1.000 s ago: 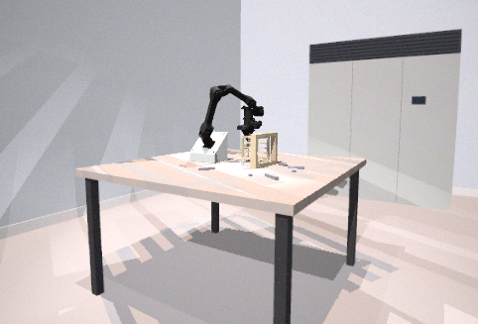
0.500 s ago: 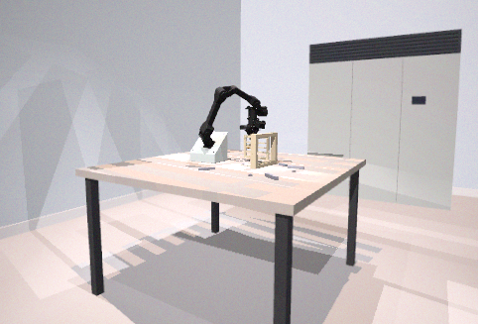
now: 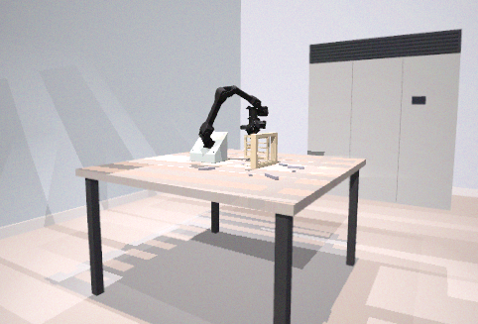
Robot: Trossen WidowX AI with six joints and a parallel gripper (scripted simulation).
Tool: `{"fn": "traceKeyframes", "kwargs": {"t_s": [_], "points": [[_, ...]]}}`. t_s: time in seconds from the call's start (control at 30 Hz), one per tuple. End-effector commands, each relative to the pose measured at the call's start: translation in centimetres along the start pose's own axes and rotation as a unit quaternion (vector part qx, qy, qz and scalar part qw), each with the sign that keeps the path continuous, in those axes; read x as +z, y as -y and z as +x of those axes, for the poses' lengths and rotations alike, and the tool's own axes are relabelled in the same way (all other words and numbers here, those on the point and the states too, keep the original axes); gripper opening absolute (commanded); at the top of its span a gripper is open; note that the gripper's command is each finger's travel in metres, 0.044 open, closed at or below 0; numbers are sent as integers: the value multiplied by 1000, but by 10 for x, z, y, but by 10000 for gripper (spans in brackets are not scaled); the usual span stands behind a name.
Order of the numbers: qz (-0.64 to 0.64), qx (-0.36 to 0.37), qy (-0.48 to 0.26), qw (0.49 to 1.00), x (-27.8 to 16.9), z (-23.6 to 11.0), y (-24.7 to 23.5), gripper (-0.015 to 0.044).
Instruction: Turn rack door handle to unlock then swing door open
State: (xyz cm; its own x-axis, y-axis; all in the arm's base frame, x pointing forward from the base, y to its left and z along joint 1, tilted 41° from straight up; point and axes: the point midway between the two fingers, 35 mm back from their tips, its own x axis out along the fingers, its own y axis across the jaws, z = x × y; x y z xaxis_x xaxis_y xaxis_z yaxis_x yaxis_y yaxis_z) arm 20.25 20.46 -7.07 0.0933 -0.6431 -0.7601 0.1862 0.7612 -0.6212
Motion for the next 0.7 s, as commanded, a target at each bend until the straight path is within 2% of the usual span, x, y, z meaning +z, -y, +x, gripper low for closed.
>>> {"fn": "traceKeyframes", "kwargs": {"t_s": [0.0,0.23,0.67], "points": [[5,1,-1,1000,0,0,0,96],[5,1,-1,1000,0,0,0,279],[5,1,-1,1000,1,-16,-2,289]]}}
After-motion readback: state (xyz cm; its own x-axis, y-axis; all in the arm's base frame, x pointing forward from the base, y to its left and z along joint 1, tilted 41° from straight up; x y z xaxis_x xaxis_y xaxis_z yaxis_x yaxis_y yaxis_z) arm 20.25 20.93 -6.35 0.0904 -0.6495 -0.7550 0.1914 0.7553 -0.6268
